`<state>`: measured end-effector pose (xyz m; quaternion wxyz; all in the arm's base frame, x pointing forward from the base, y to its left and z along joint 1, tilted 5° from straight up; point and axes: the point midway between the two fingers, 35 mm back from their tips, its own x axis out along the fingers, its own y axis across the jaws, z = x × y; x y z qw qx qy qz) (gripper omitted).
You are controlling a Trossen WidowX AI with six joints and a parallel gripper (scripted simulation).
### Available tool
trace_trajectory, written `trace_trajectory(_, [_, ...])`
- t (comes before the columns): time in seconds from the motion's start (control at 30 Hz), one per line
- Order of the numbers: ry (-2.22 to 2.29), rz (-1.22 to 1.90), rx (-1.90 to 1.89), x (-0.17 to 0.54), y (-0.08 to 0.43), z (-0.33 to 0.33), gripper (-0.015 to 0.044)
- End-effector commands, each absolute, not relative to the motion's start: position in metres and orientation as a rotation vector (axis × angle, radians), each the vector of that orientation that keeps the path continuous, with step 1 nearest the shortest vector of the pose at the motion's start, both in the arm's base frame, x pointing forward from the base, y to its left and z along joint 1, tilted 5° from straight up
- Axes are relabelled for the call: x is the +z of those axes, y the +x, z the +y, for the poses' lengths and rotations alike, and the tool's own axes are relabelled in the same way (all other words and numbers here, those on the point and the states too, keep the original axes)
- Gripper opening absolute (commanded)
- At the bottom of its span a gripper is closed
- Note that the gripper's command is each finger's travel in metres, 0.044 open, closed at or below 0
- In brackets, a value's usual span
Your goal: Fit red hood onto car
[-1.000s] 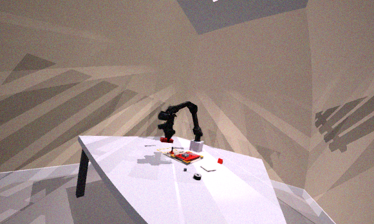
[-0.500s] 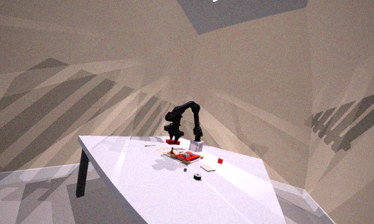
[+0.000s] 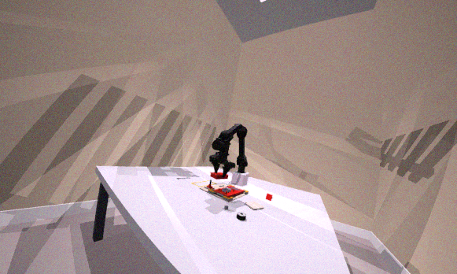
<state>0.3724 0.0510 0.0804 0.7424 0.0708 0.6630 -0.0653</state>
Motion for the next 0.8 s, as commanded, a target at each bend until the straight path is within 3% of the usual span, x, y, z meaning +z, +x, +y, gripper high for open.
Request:
trace_trajectory(0.0, [0.111, 1.454, -0.11, 0.079, 0.367, 0.063, 0.0])
trace_trajectory(0.77, [-0.014, 1.453, 0.006, 0.056, 0.351, 0.104, 0.0])
